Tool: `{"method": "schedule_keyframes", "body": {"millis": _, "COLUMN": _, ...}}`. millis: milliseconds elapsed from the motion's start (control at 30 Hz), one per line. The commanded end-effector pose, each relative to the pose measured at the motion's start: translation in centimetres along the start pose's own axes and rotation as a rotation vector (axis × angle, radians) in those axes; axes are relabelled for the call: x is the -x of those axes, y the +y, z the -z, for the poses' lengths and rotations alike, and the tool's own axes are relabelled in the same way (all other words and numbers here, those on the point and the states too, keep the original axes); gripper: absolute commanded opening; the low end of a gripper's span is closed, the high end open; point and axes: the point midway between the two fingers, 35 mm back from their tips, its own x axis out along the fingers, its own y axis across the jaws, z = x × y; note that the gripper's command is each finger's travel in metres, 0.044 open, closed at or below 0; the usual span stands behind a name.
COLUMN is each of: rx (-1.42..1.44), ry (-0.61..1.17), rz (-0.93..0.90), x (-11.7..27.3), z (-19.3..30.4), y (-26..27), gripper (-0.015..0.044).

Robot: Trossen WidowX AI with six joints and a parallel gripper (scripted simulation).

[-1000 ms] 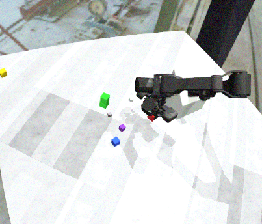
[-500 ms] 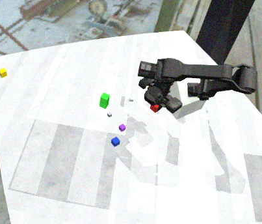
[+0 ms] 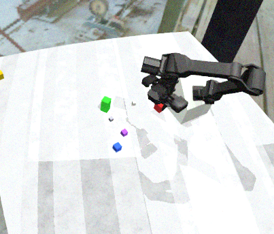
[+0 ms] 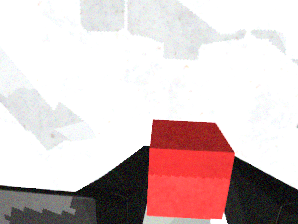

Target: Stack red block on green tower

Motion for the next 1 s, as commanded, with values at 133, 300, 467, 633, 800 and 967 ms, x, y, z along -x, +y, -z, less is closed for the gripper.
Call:
{"method": "schedule_keyframes", "body": {"millis": 133, "rx": 0.010, "ry": -0.003, "rz": 0.009, "x": 1.0, "z": -2.2, "y": -2.4, "gripper": 0.0000}}
{"method": "schedule_keyframes", "body": {"millis": 300, "rx": 0.011, "ry": -0.004, "rz": 0.011, "x": 1.5, "z": -3.4, "y": -4.0, "gripper": 0.0000}}
{"method": "schedule_keyframes", "body": {"millis": 467, "rx": 0.012, "ry": -0.005, "rz": 0.012, "x": 1.8, "z": -4.6, "y": -5.7, "gripper": 0.0000}}
{"method": "schedule_keyframes", "body": {"millis": 633, "rx": 0.013, "ry": -0.005, "rz": 0.013, "x": 2.0, "z": -5.7, "y": -7.5, "gripper": 0.0000}}
{"method": "schedule_keyframes", "body": {"millis": 800, "rx": 0.014, "ry": -0.006, "rz": 0.014, "x": 2.1, "z": -6.7, "y": -9.2, "gripper": 0.0000}}
{"method": "schedule_keyframes", "body": {"millis": 967, "rx": 0.014, "ry": -0.006, "rz": 0.015, "x": 2.1, "z": -7.6, "y": -11.0, "gripper": 0.0000}}
